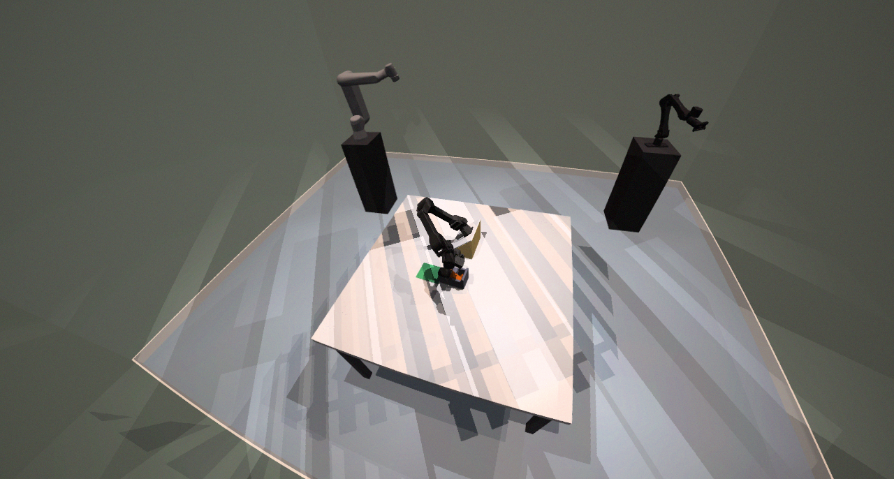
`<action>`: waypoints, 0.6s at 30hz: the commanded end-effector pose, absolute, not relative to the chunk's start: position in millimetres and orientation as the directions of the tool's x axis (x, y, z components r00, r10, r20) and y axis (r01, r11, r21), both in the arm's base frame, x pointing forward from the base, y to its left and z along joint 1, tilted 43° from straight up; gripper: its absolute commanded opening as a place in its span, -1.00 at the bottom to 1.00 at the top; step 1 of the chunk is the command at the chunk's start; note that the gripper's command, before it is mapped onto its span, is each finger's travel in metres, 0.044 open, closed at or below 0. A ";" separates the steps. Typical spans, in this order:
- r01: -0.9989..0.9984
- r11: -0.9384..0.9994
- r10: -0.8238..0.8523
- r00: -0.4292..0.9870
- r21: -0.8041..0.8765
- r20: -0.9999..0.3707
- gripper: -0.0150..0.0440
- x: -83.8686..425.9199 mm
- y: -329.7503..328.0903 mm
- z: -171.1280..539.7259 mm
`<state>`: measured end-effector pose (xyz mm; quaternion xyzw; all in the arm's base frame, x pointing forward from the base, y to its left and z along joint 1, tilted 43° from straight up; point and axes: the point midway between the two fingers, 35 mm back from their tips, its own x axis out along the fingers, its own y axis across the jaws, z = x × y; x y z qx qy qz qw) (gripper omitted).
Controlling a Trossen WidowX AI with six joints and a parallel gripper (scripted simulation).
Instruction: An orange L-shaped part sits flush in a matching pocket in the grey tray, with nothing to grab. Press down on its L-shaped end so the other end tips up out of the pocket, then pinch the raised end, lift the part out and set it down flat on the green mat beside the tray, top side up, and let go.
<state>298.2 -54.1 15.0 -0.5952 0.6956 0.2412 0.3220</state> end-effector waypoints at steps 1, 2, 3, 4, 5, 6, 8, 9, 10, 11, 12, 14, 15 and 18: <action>-0.984 0.172 -0.676 -0.088 -0.040 -0.732 0.46 295.5 -59.3 9.1; -0.984 0.172 -0.676 -0.088 -0.040 -0.732 0.46 295.4 -60.4 7.9; -0.984 0.172 -0.676 -0.088 -0.040 -0.732 0.46 295.2 -61.5 6.8; -0.984 0.172 -0.676 -0.088 -0.040 -0.731 0.46 295.0 -62.6 5.6; -0.984 0.172 -0.676 -0.088 -0.040 -0.731 0.46 294.8 -63.7 4.4; -0.984 0.172 -0.676 -0.088 -0.040 -0.731 0.46 294.6 -64.8 3.3; -0.984 0.172 -0.677 -0.088 -0.040 -0.731 0.46 294.2 -67.1 1.0; -0.984 0.172 -0.677 -0.088 -0.040 -0.731 0.46 294.0 -68.2 -0.2; -0.984 0.172 -0.677 -0.088 -0.040 -0.731 0.46 293.7 -69.3 -1.3; -0.984 0.172 -0.677 -0.088 -0.040 -0.731 0.46 293.5 -70.4 -2.4; -0.984 0.172 -0.677 -0.088 -0.040 -0.731 0.46 293.2 -71.5 -3.5; -0.984 0.172 -0.677 -0.088 -0.040 -0.730 0.46 292.7 -73.8 -5.8; -0.984 0.172 -0.678 -0.088 -0.040 -0.730 0.46 292.5 -74.7 -6.7; -0.984 0.172 -0.678 -0.088 -0.040 -0.730 0.46 292.3 -75.4 -7.4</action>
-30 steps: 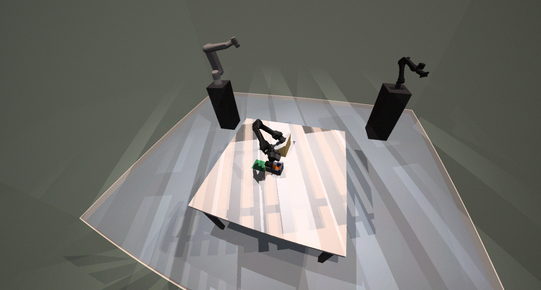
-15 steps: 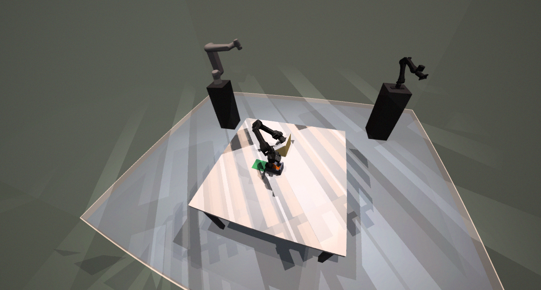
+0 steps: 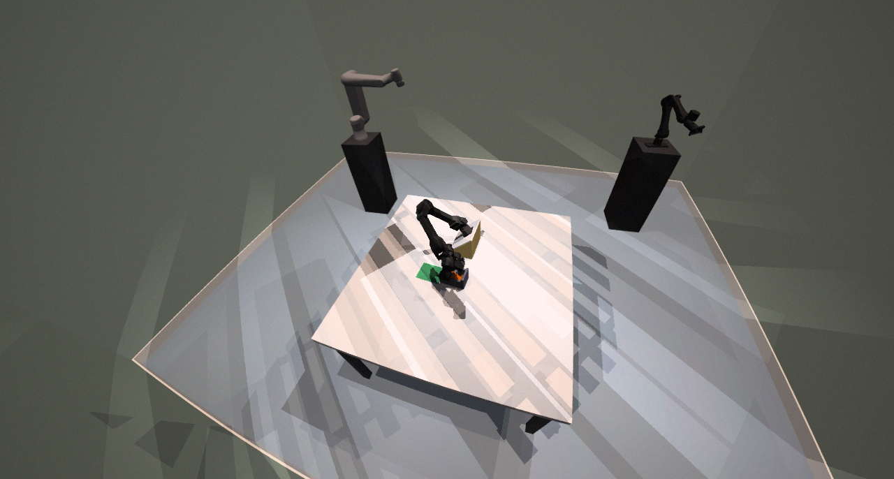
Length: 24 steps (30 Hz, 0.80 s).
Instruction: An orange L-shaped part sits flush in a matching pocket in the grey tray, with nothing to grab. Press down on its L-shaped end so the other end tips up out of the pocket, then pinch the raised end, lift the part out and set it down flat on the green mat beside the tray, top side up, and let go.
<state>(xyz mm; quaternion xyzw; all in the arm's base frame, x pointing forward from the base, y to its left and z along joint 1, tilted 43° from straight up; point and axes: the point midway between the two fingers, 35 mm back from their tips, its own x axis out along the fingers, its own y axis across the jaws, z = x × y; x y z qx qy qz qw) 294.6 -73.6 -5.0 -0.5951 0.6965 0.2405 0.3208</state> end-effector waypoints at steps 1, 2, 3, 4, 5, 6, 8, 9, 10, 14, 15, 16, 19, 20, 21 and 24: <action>-0.983 0.176 -0.675 -0.086 -0.047 -0.733 0.37 294.6 -73.6 -5.0; -0.983 0.176 -0.675 -0.086 -0.047 -0.733 0.28 294.6 -73.6 -5.0; -0.983 0.176 -0.675 -0.086 -0.047 -0.733 0.19 294.6 -73.6 -5.0; -0.983 0.176 -0.675 -0.086 -0.047 -0.733 0.10 294.6 -73.6 -5.0; -0.983 0.176 -0.675 -0.086 -0.047 -0.733 0.08 294.6 -73.6 -5.0; -0.983 0.176 -0.675 -0.086 -0.047 -0.733 0.06 294.6 -73.6 -5.0; -0.983 0.176 -0.675 -0.086 -0.047 -0.733 0.01 294.6 -73.6 -5.0; -0.983 0.176 -0.675 -0.086 -0.047 -0.733 -0.01 294.6 -73.6 -5.0; -0.983 0.176 -0.675 -0.086 -0.047 -0.733 -0.03 294.6 -73.6 -5.0; -0.983 0.176 -0.675 -0.086 -0.047 -0.733 -0.12 294.6 -73.6 -5.0; -0.983 0.176 -0.675 -0.086 -0.047 -0.733 -0.15 294.6 -73.6 -5.0; -0.983 0.176 -0.675 -0.086 -0.047 -0.733 -0.24 294.6 -73.6 -5.0; -0.983 0.176 -0.675 -0.086 -0.047 -0.733 -0.49 294.6 -73.6 -5.0; -0.983 0.176 -0.675 -0.086 -0.047 -0.733 -0.49 294.6 -73.6 -5.0; -0.983 0.176 -0.675 -0.086 -0.047 -0.733 -0.49 294.6 -73.6 -5.0; -0.983 0.176 -0.675 -0.086 -0.047 -0.733 -0.49 294.6 -73.1 -4.4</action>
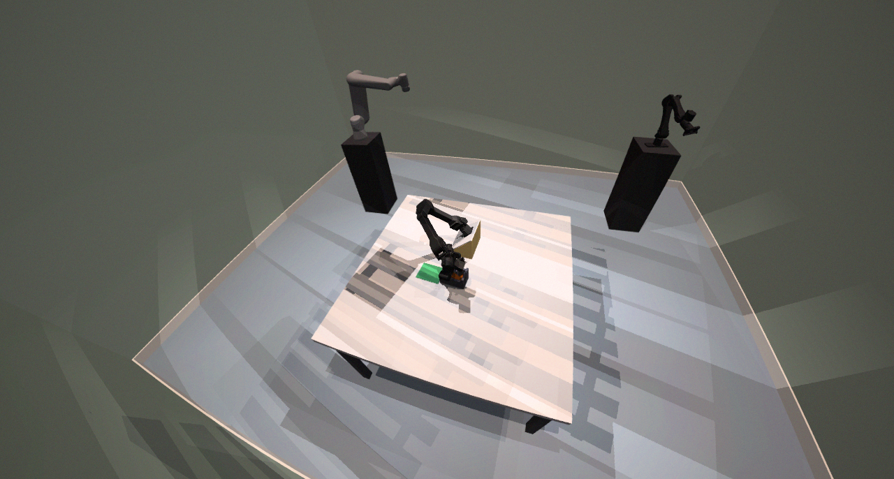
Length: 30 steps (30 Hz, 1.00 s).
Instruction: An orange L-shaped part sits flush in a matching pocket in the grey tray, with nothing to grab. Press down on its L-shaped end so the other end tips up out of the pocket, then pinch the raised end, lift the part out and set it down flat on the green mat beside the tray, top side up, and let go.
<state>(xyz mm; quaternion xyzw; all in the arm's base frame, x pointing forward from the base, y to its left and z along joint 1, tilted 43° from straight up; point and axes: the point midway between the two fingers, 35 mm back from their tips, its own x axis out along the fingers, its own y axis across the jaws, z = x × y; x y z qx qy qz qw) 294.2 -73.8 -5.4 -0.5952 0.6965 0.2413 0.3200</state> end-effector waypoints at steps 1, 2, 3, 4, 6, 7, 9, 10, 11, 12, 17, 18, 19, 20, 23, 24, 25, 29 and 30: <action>-0.983 0.176 -0.675 -0.086 -0.046 -0.733 -0.49 294.7 -72.5 -3.9; -0.983 0.176 -0.675 -0.086 -0.046 -0.733 -0.49 294.7 -71.8 -3.2; -0.983 0.175 -0.675 -0.086 -0.046 -0.733 -0.49 294.7 -71.0 -2.4; -0.984 0.175 -0.675 -0.086 -0.045 -0.733 -0.49 294.7 -70.0 -1.4; -0.984 0.174 -0.675 -0.087 -0.044 -0.732 -0.49 294.7 -67.8 0.9; -0.984 0.174 -0.675 -0.087 -0.044 -0.732 -0.49 294.8 -66.6 2.0; -0.984 0.174 -0.676 -0.087 -0.043 -0.732 -0.49 294.8 -64.4 4.3; -0.984 0.173 -0.676 -0.087 -0.043 -0.732 -0.49 294.9 -63.4 5.4; -0.984 0.173 -0.676 -0.088 -0.042 -0.732 -0.49 294.9 -62.4 6.4; -0.984 0.173 -0.676 -0.088 -0.042 -0.732 -0.49 295.0 -61.3 7.5; -0.984 0.173 -0.676 -0.088 -0.041 -0.732 -0.49 295.5 -56.1 12.9; -0.984 0.172 -0.676 -0.088 -0.041 -0.732 -0.49 295.6 -55.1 14.0; -0.984 0.172 -0.676 -0.088 -0.041 -0.732 -0.49 295.7 -54.0 15.1; -0.984 0.172 -0.676 -0.088 -0.041 -0.732 -0.49 295.8 -53.0 16.2; -0.984 0.172 -0.676 -0.088 -0.040 -0.732 -0.49 296.1 -49.9 19.5; -0.984 0.172 -0.676 -0.088 -0.040 -0.732 -0.49 296.3 -48.8 20.7; -0.984 0.172 -0.676 -0.088 -0.040 -0.732 -0.49 296.4 -47.7 21.8; -0.984 0.172 -0.676 -0.088 -0.040 -0.732 -0.49 296.9 -43.4 26.4; -0.984 0.172 -0.676 -0.088 -0.040 -0.732 -0.49 297.0 -42.3 27.5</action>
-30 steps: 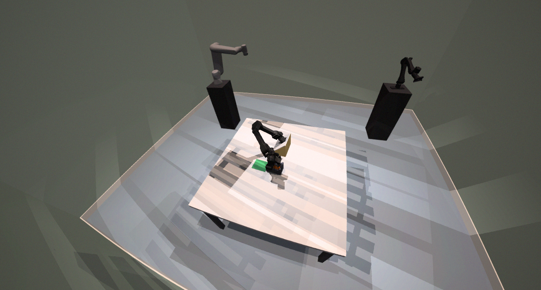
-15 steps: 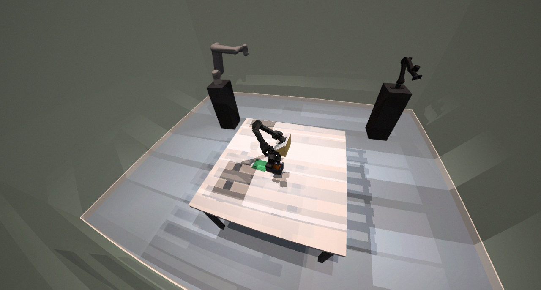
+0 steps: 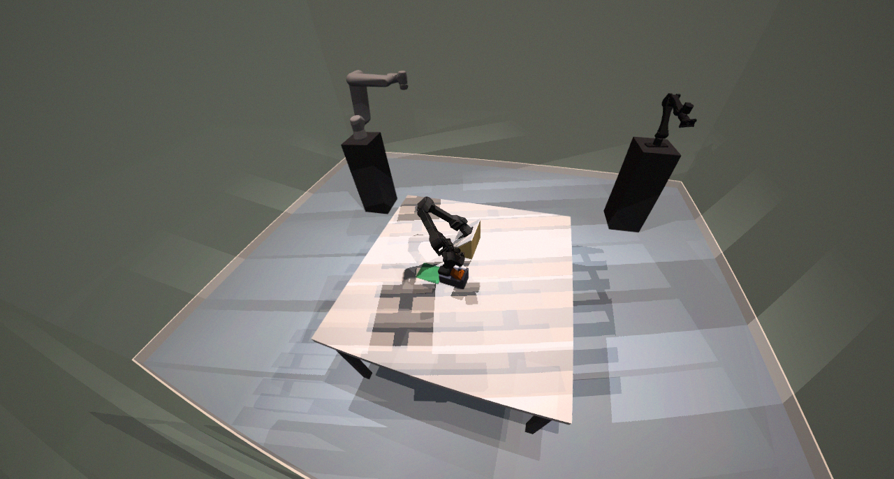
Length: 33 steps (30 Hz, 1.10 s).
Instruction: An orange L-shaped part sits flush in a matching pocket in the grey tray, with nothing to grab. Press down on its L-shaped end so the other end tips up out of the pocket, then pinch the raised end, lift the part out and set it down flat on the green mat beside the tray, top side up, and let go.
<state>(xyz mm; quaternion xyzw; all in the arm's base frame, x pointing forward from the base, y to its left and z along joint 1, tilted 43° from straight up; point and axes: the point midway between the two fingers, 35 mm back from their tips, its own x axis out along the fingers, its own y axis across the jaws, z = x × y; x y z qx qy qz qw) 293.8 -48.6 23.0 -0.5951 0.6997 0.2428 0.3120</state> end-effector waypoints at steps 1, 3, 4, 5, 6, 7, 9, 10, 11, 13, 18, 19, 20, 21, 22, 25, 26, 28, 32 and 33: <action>-0.984 0.172 -0.676 -0.088 -0.040 -0.732 -0.49 297.2 -41.2 28.7; -0.984 0.172 -0.676 -0.088 -0.040 -0.732 -0.49 297.5 -39.0 31.1; -0.984 0.172 -0.675 -0.088 -0.040 -0.732 -0.49 297.6 -37.9 32.2; -0.984 0.172 -0.675 -0.088 -0.040 -0.732 -0.49 297.7 -36.8 33.4; -0.984 0.172 -0.675 -0.088 -0.040 -0.732 -0.49 297.9 -35.7 34.6; -0.984 0.172 -0.675 -0.088 -0.040 -0.732 -0.49 298.0 -34.6 35.7; -0.984 0.172 -0.675 -0.088 -0.040 -0.732 -0.49 298.3 -32.4 38.1; -0.984 0.172 -0.675 -0.088 -0.040 -0.732 -0.49 298.5 -31.3 39.2; -0.984 0.172 -0.675 -0.088 -0.040 -0.732 -0.49 298.6 -30.2 40.4; -0.984 0.172 -0.675 -0.088 -0.040 -0.732 -0.49 298.9 -28.0 42.8; -0.984 0.172 -0.675 -0.089 -0.039 -0.733 -0.49 299.6 -22.4 48.8; -0.984 0.172 -0.675 -0.089 -0.039 -0.733 -0.49 299.8 -21.3 49.9; -0.984 0.172 -0.675 -0.089 -0.039 -0.733 -0.49 299.9 -20.2 51.1; -0.984 0.172 -0.675 -0.089 -0.039 -0.733 -0.49 300.1 -19.1 52.3; -0.984 0.172 -0.675 -0.089 -0.039 -0.733 -0.49 300.2 -18.0 53.4; -0.984 0.172 -0.675 -0.089 -0.039 -0.733 -0.49 300.5 -15.0 56.7; -0.984 0.172 -0.675 -0.089 -0.039 -0.733 -0.49 300.5 -15.3 56.4; -0.984 0.172 -0.675 -0.089 -0.039 -0.733 -0.49 300.4 -16.0 55.7; -0.984 0.172 -0.675 -0.089 -0.039 -0.733 -0.49 300.6 -13.9 57.9; -0.984 0.172 -0.675 -0.089 -0.039 -0.733 -0.49 300.7 -13.0 58.8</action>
